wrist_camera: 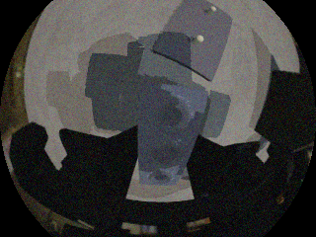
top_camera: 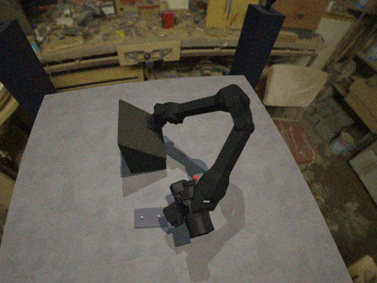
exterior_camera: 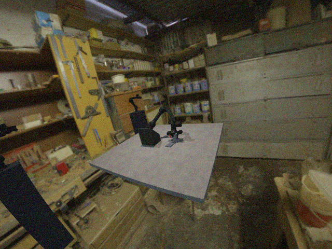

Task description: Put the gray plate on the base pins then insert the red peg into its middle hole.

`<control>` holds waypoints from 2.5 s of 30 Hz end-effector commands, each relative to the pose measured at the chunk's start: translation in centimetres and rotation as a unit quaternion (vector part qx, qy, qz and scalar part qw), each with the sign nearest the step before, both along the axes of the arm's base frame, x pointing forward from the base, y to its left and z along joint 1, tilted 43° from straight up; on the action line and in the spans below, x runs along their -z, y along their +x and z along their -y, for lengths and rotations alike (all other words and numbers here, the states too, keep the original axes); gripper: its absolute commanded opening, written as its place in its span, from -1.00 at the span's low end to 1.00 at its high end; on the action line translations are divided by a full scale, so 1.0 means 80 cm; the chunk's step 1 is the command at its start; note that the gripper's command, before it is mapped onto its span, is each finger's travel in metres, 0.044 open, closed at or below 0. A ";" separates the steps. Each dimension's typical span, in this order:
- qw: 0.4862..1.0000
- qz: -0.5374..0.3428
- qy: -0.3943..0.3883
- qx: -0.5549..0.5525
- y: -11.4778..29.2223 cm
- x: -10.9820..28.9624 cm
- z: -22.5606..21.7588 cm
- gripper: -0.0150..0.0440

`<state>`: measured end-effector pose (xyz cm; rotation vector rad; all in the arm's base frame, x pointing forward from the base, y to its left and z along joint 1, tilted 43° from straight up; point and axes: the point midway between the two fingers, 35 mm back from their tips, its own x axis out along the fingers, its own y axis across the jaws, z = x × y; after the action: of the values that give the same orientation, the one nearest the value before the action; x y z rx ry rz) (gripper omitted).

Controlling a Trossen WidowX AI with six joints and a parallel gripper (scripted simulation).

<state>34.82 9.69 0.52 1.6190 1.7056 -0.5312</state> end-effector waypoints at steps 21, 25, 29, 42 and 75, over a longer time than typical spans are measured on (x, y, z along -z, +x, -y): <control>1.000 0.001 -0.005 0.001 0.003 -0.060 0.062 -0.49; 1.000 0.000 -0.005 0.001 0.001 -0.072 0.073 -0.49; 1.000 0.000 -0.005 0.001 -0.001 -0.084 0.083 -0.49; 1.000 0.000 -0.003 0.001 -0.013 -0.122 0.114 -0.49; 0.996 -0.063 -0.001 0.066 -0.003 -0.009 0.150 -0.49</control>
<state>34.63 -1.77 2.25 1.7178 1.7011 -0.6842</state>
